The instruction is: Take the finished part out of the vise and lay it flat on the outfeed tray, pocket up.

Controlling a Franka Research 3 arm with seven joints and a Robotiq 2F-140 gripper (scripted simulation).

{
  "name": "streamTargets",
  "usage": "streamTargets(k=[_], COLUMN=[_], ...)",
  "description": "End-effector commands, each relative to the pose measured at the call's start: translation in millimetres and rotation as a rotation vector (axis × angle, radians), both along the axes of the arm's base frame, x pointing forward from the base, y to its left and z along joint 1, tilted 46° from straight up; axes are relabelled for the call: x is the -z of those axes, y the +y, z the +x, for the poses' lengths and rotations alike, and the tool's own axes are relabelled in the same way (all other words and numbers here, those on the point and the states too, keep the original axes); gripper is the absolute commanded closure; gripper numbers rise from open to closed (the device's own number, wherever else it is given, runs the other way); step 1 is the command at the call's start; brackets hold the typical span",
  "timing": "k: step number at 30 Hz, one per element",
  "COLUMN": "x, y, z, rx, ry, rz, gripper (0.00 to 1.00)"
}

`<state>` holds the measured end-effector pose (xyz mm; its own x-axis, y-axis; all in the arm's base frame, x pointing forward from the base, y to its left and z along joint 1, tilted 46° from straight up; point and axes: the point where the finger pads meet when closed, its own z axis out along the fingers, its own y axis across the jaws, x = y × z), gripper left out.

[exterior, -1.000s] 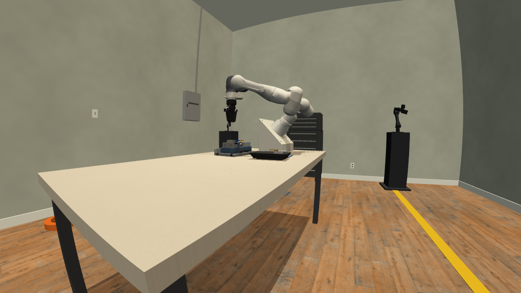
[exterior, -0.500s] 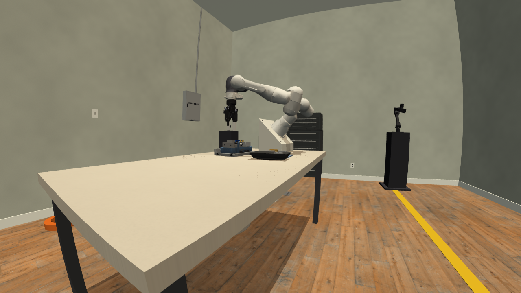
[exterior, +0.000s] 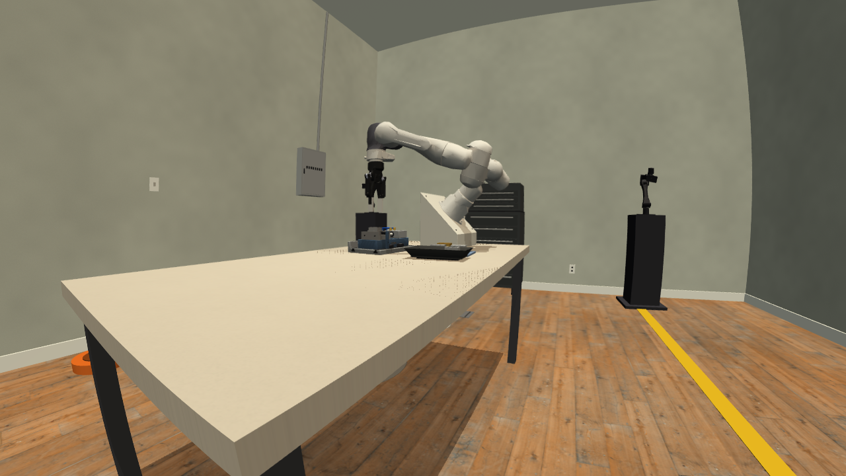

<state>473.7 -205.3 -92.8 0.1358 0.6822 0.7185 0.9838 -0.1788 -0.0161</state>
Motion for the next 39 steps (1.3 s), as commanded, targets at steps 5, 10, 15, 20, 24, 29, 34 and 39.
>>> streamTargets(k=[5,10,15,20,24,29,34,39], x=[0.3,0.6,2.4,6.0,9.1,13.9,20.7,27.7], y=[-1,-1,1,5,8,12,19,26], z=[0.9,0.9,1.2,1.7,2.1,2.7,3.7,4.6], rx=[0.002,0.002,0.000,-0.002,-0.002,-0.002,-0.002,-0.002], ry=[0.001,0.002,0.004,0.006,0.006,0.006,0.006,0.006], rz=[-0.005,-0.005,-0.006,-0.006,-0.006,-0.006,-0.006,-0.006], gripper=[0.60,0.60,0.60,0.60,0.60,0.60,0.60,0.60])
